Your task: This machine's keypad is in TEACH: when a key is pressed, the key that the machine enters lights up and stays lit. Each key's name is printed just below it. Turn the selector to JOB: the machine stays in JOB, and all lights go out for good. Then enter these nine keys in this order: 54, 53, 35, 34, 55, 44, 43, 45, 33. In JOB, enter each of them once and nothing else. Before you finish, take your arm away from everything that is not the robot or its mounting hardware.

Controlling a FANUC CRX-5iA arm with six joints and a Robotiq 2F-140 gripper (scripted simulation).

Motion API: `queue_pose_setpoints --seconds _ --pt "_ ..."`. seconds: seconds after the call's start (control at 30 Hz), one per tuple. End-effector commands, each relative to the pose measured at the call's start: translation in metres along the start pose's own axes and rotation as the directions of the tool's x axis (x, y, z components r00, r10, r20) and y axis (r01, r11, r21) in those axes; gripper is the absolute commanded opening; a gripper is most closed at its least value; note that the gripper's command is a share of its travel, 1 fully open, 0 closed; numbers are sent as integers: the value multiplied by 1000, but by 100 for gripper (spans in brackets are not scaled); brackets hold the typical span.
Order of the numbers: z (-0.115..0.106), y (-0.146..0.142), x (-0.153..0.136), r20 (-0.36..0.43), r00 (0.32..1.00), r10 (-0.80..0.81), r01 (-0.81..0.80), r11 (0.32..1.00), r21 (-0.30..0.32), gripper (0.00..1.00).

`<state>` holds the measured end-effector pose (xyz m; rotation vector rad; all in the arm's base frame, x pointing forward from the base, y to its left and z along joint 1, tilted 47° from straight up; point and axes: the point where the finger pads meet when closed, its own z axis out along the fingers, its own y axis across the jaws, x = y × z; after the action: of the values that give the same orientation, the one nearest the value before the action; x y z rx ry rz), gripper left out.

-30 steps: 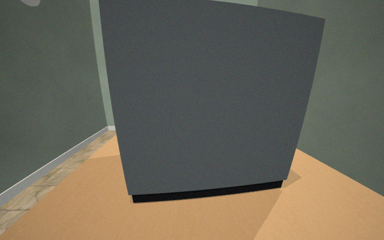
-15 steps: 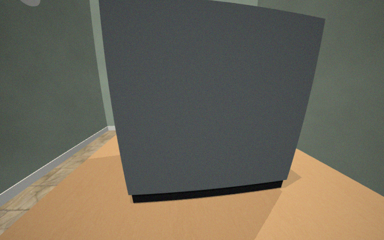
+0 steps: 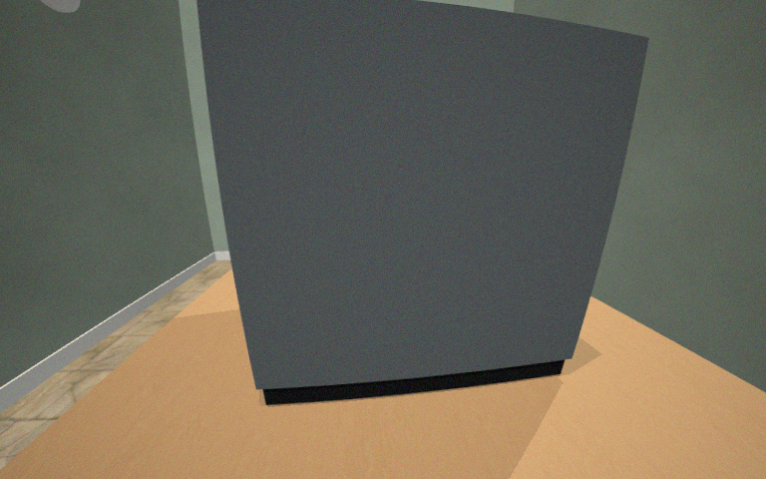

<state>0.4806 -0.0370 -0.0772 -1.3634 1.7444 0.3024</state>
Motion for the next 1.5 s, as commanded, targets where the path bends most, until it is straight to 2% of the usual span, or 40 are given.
queue_pose_setpoints --seconds 0.0,0.17,0.3,0.4,0.47,0.57,0.63,1.03,1.47 --pt "0 0 0 0 1000 0 0 1000 0 0" --pt "1 3 -8 0 1000 -4 4 1000 0 0" --pt "8 19 -52 0 1000 -26 26 1000 0 0" --pt "12 28 -77 0 999 -37 37 999 0 0" --pt "12 28 -77 0 999 -37 37 999 0 0" --pt "17 41 -112 0 999 -54 54 999 0 0" --pt "19 45 -122 0 998 -59 59 998 0 0" --pt "24 45 -123 0 998 -60 60 998 0 0" --pt "41 45 -123 0 998 -60 60 998 0 0"
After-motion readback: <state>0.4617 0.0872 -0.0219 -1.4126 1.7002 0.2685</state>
